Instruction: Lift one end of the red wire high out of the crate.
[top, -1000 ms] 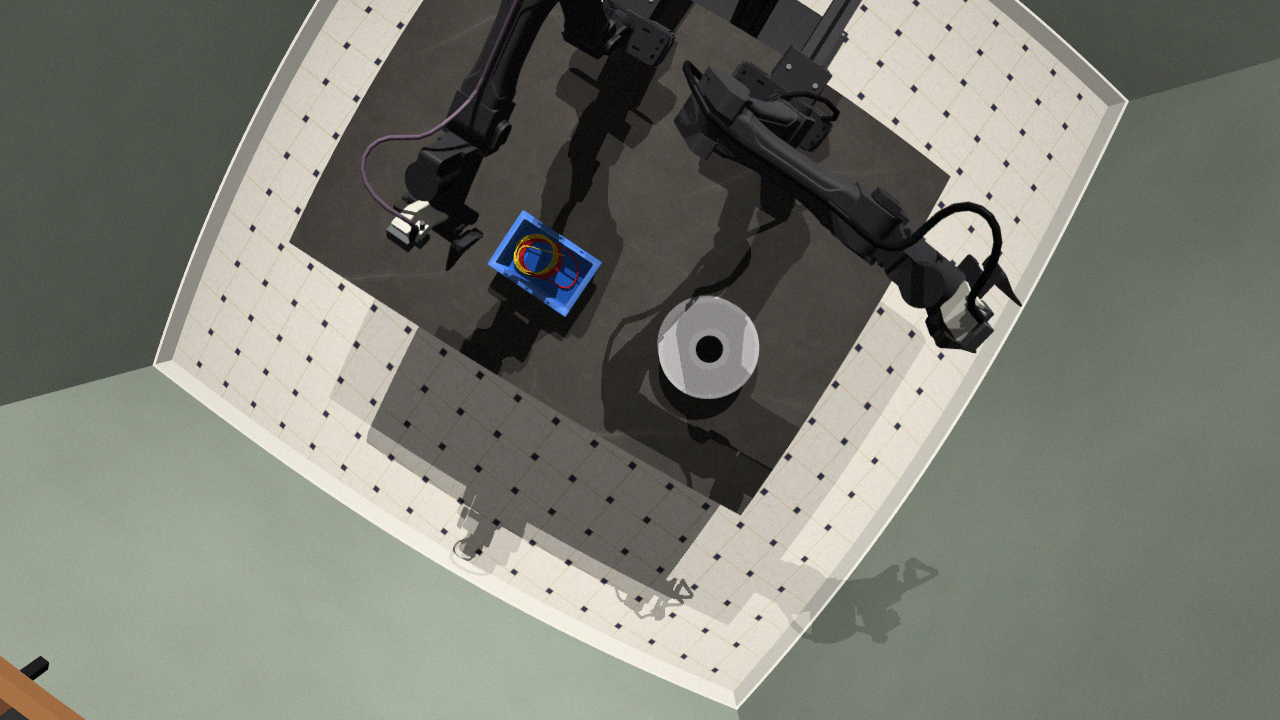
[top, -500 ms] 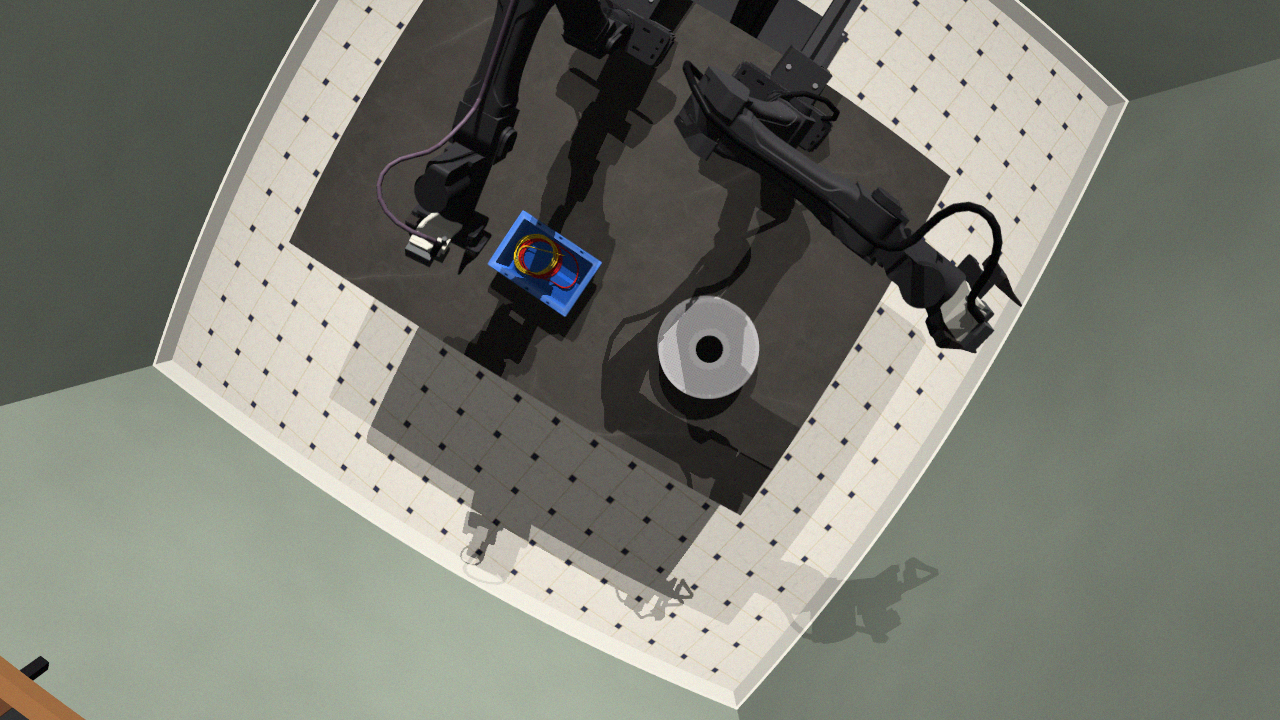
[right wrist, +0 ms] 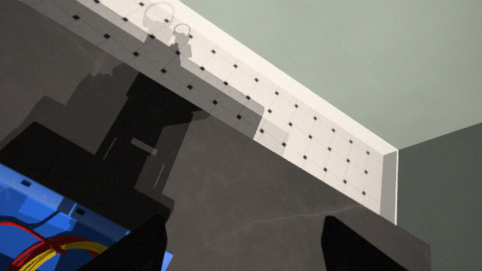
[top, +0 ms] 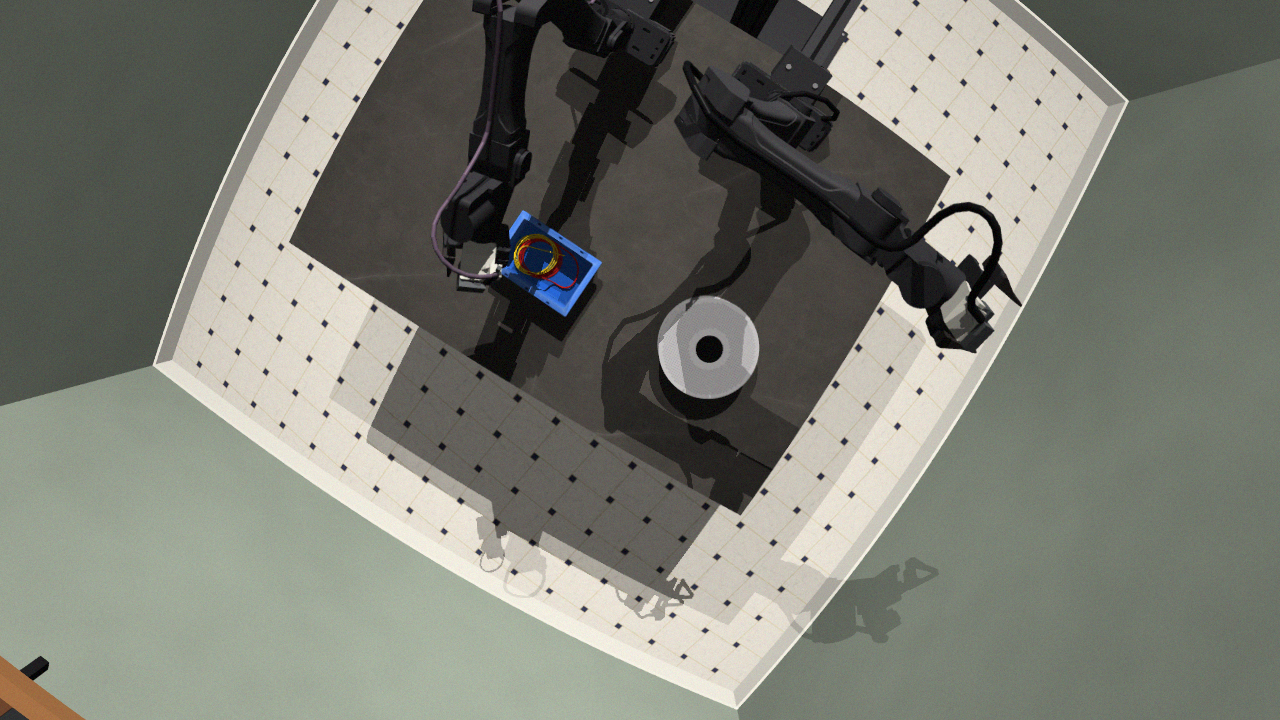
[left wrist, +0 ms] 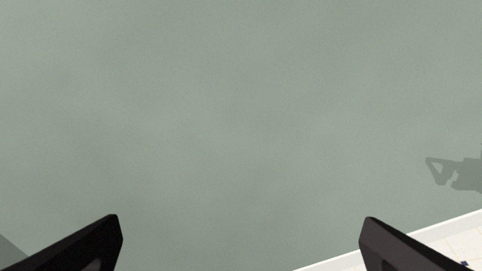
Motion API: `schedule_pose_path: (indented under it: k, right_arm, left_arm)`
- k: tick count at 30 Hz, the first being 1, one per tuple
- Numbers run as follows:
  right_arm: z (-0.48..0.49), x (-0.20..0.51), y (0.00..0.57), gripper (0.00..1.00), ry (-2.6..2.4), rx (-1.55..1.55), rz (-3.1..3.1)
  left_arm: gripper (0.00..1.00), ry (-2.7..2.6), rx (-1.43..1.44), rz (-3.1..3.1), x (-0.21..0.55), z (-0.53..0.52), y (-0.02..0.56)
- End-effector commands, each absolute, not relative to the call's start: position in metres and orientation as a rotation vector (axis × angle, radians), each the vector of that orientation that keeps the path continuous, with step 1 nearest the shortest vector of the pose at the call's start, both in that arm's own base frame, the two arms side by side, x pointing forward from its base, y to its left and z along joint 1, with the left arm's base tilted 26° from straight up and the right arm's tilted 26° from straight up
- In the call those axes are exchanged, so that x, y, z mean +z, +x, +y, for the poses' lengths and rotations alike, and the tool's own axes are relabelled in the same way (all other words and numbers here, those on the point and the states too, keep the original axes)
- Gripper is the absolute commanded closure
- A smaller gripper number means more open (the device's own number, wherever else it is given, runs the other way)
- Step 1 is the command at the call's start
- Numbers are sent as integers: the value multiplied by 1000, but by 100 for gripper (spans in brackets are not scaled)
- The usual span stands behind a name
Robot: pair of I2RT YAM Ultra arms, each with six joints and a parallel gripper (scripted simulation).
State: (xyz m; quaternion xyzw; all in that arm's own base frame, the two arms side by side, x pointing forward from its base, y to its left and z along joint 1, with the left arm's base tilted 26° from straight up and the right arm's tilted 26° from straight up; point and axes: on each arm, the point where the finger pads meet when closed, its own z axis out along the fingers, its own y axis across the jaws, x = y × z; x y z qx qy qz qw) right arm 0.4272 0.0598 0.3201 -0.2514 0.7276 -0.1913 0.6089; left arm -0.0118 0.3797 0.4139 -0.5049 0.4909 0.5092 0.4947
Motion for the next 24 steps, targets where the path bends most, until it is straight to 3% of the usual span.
schedule_pose_path:
  k: [1, 17, 24]
  right_arm:
    - [69, 305, 433, 38, -755, -629, 1642]
    - [117, 240, 440, 60, -1287, -983, 1511]
    - [127, 226, 439, 65, -1412, -1061, 1458]
  left_arm:
    - [0, -1247, 1247, 1187, 407, 382, -20]
    - [0, -1248, 1247, 1187, 407, 383, -20]
    - [0, -1248, 1247, 1188, 407, 383, -20]
